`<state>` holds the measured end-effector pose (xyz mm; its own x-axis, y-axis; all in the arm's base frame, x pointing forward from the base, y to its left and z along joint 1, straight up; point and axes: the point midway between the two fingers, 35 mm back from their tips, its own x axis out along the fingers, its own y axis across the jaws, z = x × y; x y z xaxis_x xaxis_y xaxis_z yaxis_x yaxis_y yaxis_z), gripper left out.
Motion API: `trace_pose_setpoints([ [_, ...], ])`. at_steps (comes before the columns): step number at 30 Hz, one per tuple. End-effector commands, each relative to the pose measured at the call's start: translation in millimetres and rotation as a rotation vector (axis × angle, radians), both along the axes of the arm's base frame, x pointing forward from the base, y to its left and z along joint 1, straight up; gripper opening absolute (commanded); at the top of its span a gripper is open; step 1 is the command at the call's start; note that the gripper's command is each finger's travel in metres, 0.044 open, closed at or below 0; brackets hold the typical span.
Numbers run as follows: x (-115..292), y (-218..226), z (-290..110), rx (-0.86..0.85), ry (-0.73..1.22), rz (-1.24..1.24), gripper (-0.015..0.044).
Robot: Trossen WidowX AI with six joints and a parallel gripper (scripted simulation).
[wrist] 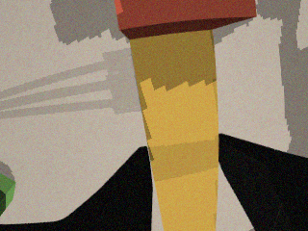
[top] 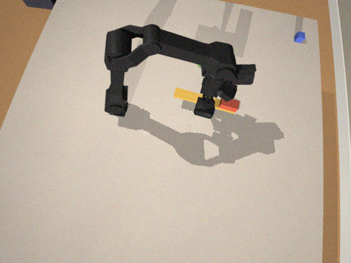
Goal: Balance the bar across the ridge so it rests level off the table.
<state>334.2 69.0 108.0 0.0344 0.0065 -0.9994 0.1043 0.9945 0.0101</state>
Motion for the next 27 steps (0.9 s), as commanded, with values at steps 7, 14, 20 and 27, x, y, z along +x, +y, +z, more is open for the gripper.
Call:
trace_pose_setpoints([
  [7, 0, 0, 0, 0.000, 0.000, 0.000, 0.0185],
  [14, 0, 0, 0, 0.000, 0.000, 0.000, 0.0264],
  [20, 0, 0, 0, 0.000, 0.000, 0.000, 0.0421],
  [27, 3, 1, 28, 0.000, 0.000, 0.000, 0.0440],
])
